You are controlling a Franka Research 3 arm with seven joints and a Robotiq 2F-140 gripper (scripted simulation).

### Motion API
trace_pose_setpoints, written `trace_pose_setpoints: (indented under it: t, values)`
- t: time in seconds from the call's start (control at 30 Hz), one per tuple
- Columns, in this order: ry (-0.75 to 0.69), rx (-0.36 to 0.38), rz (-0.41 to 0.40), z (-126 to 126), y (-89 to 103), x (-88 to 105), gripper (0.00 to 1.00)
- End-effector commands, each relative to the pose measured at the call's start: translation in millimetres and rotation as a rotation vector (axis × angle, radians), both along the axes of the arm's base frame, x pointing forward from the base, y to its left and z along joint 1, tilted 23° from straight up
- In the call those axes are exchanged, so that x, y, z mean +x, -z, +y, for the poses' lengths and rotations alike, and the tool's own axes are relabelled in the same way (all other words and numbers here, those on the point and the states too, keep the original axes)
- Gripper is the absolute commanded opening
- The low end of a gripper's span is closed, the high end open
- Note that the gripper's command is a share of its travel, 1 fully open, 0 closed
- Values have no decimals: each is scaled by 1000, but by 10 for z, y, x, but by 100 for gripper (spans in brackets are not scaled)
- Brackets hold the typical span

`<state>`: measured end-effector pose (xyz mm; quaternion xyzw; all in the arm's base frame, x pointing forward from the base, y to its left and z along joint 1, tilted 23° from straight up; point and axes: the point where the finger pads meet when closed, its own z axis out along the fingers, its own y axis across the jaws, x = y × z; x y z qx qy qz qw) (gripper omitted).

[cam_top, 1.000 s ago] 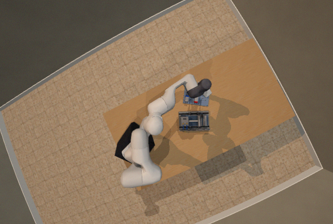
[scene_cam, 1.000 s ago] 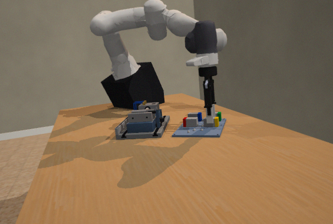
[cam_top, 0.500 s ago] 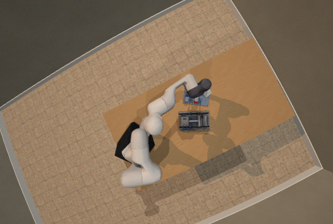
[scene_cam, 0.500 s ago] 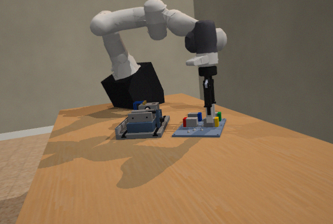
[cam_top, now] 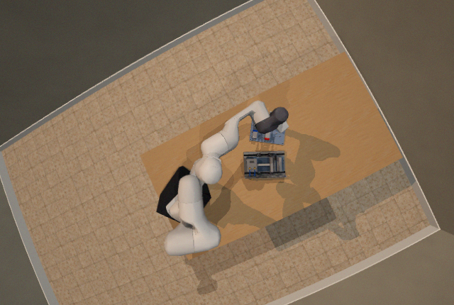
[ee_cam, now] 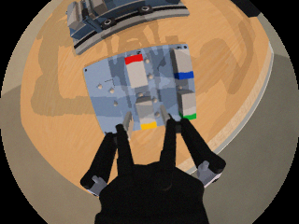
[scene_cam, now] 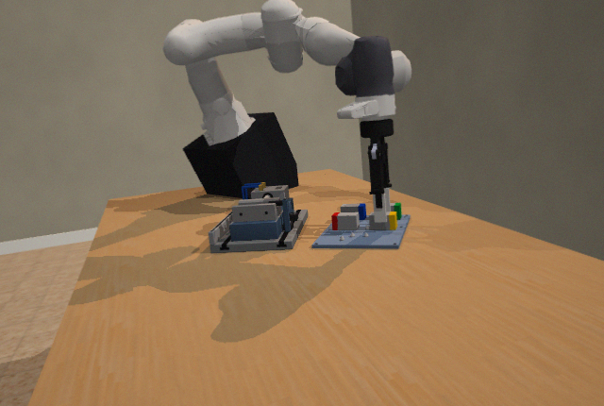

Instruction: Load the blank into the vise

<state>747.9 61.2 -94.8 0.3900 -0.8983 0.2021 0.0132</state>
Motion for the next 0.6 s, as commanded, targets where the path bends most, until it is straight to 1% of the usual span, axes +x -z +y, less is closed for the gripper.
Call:
trace_pose_setpoints:
  t: [0.0,0.57]
  values:
    - [-1,-2,1,4,-19,-4,41]
    - [-1,-2,1,-8,25,3,41]
